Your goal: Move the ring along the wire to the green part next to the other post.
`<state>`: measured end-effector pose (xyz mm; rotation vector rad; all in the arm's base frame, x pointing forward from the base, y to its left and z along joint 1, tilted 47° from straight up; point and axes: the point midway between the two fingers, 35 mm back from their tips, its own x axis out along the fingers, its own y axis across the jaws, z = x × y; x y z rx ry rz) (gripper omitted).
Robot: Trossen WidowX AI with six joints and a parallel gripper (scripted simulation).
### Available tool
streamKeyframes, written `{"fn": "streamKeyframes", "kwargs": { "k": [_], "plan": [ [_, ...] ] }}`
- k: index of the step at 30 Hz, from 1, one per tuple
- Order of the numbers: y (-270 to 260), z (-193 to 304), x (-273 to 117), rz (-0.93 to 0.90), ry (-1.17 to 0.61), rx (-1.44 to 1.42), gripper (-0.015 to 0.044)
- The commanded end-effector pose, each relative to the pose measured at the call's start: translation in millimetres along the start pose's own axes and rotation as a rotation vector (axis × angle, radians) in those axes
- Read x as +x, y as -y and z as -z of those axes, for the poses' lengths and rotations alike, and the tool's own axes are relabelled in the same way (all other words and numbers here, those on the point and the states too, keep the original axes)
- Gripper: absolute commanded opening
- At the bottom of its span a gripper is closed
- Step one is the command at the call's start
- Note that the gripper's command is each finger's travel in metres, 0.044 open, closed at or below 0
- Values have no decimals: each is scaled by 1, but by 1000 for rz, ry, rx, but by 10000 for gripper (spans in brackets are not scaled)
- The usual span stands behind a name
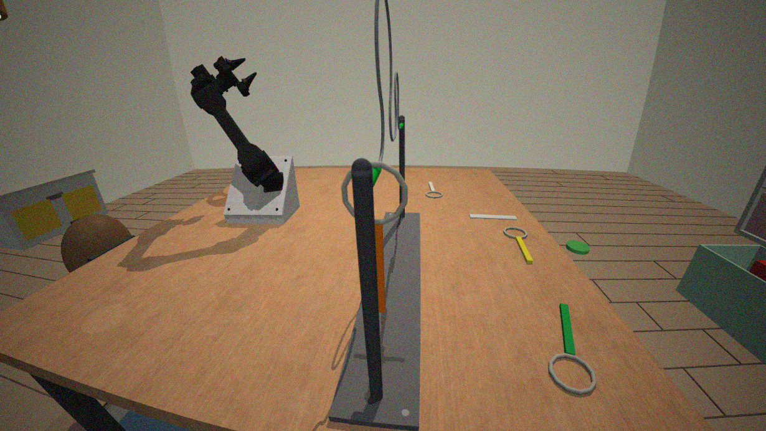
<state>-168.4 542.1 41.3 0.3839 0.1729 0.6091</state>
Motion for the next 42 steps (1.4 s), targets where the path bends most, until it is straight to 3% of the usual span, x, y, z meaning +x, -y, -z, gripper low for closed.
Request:
{"fn": "streamKeyframes", "kwargs": {
  "k": [1, 9, 16, 42],
  "plan": [
    [0, 0, 0, 0, -1, 1, 374],
    [-9, -12, 20, -6, -54, 19, 164],
    [-3, -13, 39, -4, -87, -94, 160],
    [78, -107, 208, 139, -217, -494, 160]
  ]
}}
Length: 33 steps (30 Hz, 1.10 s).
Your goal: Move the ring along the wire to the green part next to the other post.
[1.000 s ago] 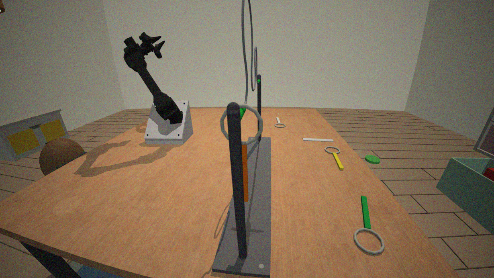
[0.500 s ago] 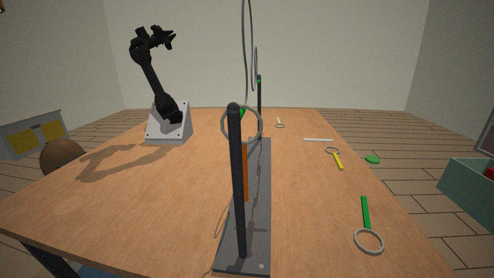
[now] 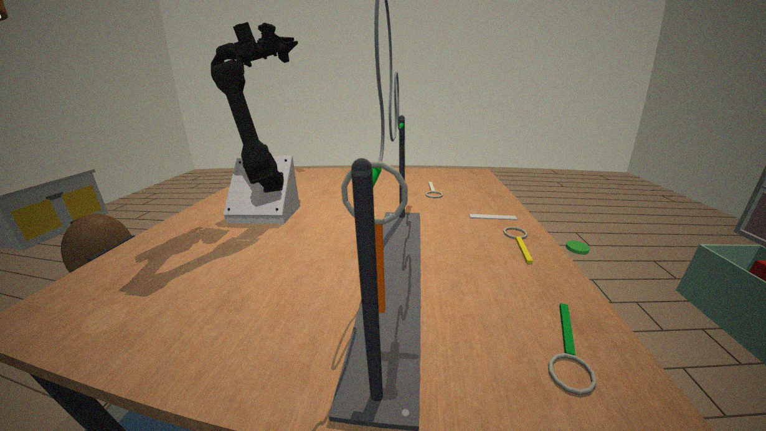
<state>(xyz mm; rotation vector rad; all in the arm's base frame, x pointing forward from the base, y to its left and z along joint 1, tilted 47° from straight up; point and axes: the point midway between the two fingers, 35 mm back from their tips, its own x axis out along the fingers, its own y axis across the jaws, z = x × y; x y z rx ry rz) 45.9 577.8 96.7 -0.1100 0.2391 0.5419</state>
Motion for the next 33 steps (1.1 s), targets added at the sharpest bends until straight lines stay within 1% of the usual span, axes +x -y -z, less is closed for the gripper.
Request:
{"fn": "streamKeyframes", "kwargs": {
  "k": [1, 17, 33],
  "plan": [
    [22, -8, 22, 17, -30, -69, 160],
    [114, -44, 89, 65, -129, -274, 160],
    [219, -69, 130, 84, -228, -460, 160]
  ]
}}
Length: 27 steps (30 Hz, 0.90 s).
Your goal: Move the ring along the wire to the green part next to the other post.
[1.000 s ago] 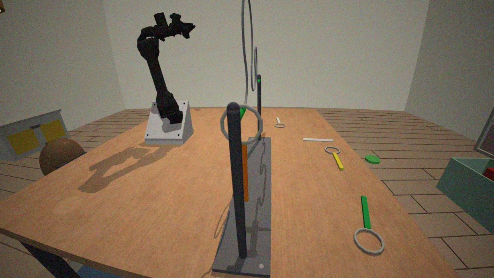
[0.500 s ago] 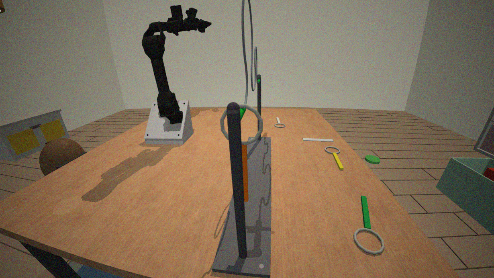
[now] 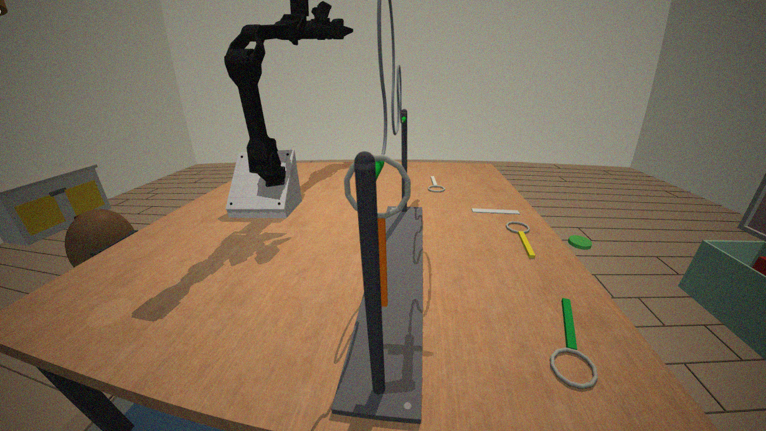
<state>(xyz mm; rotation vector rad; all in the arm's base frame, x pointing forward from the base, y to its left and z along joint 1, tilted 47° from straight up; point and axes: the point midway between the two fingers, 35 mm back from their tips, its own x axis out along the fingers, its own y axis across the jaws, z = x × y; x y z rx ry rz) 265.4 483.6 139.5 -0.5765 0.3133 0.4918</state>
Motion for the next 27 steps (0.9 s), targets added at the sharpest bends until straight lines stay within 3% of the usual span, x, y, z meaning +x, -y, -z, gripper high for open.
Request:
{"fn": "streamKeyframes", "kwargs": {
  "k": [1, 27],
  "plan": [
    [27, 8, 11, 0, -31, -58, 160],
    [203, 65, 32, -21, -157, -355, 160]
  ]
}}
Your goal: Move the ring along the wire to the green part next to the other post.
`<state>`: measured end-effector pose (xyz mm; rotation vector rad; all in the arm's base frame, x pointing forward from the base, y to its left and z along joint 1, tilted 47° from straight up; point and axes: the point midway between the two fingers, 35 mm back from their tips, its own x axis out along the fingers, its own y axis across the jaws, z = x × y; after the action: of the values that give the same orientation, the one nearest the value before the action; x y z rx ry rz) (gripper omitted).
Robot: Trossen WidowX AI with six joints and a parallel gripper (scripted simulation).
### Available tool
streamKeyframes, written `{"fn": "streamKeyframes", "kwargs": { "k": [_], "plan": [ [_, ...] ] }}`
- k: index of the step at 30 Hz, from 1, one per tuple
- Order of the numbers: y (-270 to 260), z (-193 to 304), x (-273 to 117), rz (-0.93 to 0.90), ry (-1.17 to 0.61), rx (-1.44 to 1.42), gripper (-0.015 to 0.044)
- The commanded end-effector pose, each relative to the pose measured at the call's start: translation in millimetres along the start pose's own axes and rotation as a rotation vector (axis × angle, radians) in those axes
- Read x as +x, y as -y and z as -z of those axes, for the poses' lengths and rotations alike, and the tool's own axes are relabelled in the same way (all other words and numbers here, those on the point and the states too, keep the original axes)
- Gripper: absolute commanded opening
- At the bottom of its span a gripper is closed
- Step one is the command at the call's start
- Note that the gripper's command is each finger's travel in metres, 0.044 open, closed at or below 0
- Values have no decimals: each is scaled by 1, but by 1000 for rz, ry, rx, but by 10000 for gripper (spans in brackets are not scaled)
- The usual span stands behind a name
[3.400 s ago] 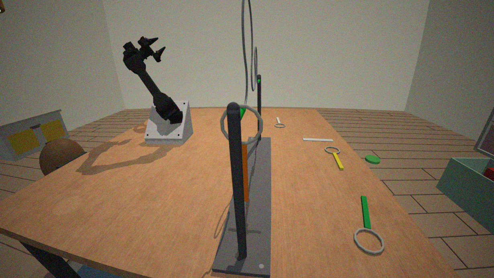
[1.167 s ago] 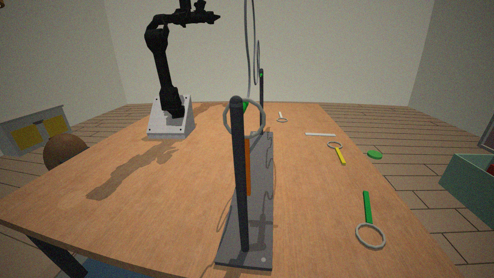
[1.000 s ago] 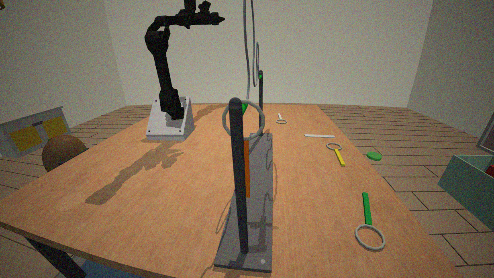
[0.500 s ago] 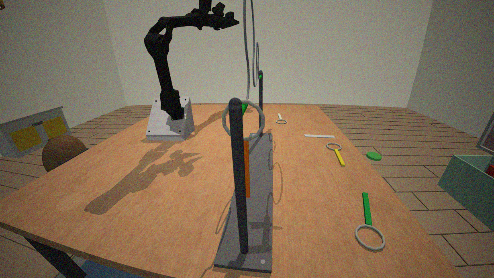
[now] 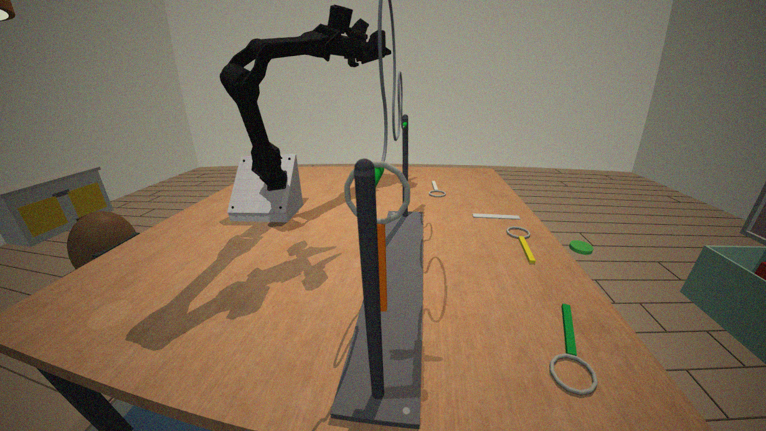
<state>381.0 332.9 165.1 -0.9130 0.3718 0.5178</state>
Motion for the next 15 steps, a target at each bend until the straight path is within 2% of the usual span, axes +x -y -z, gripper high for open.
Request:
{"fn": "streamKeyframes", "kwargs": {
  "k": [1, 15],
  "plan": [
    [21, 24, 1, -11, -24, -57, 160],
    [88, 99, -15, -30, -64, -223, 160]
  ]
}}
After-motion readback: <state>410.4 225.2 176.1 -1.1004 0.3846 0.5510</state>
